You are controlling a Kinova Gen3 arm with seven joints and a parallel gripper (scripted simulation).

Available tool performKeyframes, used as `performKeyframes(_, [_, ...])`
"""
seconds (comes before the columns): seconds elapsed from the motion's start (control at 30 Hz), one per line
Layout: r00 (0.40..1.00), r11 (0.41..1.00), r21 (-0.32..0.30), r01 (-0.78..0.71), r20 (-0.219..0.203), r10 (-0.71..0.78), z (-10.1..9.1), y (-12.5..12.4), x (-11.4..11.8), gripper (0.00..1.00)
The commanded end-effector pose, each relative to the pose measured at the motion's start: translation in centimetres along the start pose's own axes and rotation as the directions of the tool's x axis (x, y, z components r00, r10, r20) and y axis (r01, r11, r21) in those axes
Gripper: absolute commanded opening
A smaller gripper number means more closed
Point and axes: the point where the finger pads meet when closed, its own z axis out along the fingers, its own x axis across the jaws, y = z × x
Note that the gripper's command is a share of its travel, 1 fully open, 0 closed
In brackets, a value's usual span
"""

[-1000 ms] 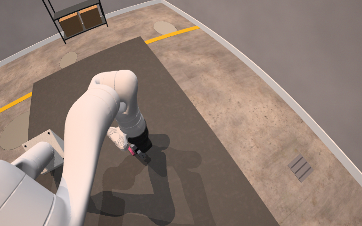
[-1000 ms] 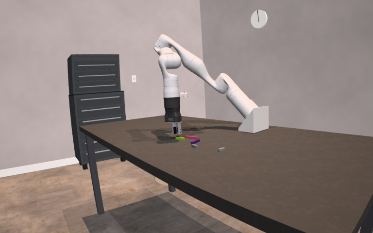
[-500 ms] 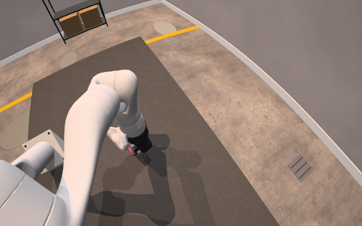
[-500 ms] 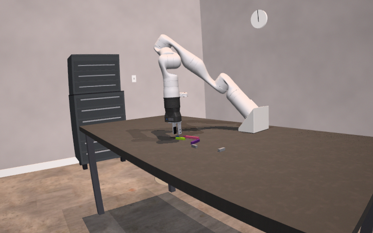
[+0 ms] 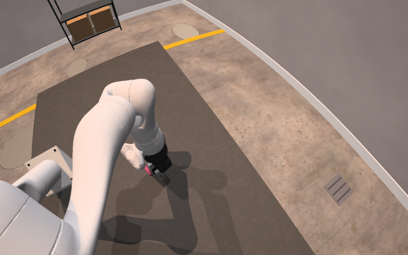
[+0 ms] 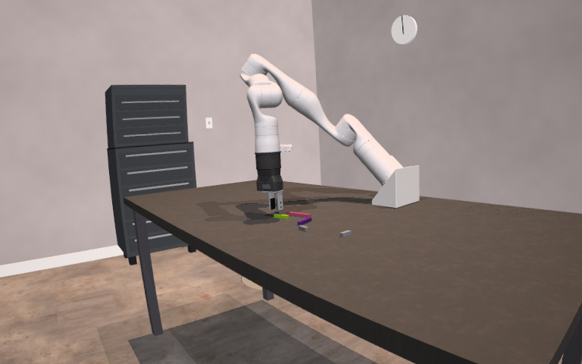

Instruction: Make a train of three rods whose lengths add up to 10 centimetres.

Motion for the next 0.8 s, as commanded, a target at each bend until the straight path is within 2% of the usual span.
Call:
performKeyframes(0.0, [1.0,1.0,0.0,0.005,0.0,-0.005,0.4,0.0,0.0,0.54])
performKeyframes(0.77, [1.0,1.0,0.0,0.005,0.0,-0.005,1.8,0.0,0.0,0.54])
